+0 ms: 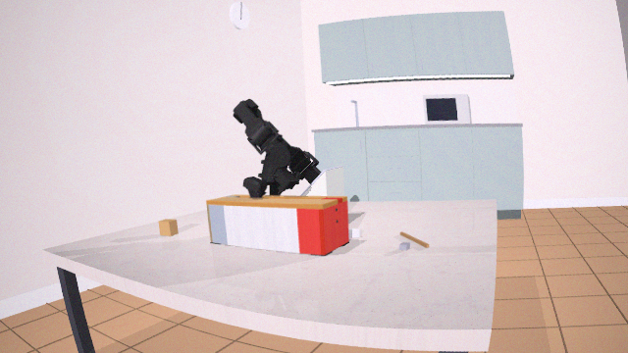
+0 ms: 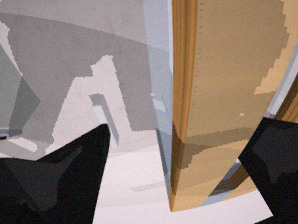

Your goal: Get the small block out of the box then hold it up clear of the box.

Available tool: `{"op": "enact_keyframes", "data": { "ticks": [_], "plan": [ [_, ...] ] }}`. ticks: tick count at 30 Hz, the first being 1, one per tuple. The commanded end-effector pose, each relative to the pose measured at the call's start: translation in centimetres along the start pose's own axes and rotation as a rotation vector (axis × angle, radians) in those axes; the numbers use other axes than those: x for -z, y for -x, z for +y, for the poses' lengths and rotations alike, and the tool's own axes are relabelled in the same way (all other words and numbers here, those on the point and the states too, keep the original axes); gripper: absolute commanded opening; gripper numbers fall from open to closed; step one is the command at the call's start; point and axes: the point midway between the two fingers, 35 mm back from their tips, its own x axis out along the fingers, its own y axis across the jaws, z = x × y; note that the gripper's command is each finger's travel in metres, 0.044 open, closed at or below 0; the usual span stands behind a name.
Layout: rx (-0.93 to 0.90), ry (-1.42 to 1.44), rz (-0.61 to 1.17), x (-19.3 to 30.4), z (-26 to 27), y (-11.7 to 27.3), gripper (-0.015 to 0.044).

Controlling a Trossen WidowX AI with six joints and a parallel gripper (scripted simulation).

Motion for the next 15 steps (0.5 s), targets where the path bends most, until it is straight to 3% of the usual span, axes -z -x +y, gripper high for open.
{"op": "enact_keyframes", "data": {
  "ticks": [1,15],
  "plan": [
    [-0.005,0.005,0.008,0.6,0.1,-0.5,0.04],
    [-0.005,0.006,0.009,2.5,0.1,-1.1,0.04]
  ]
}}
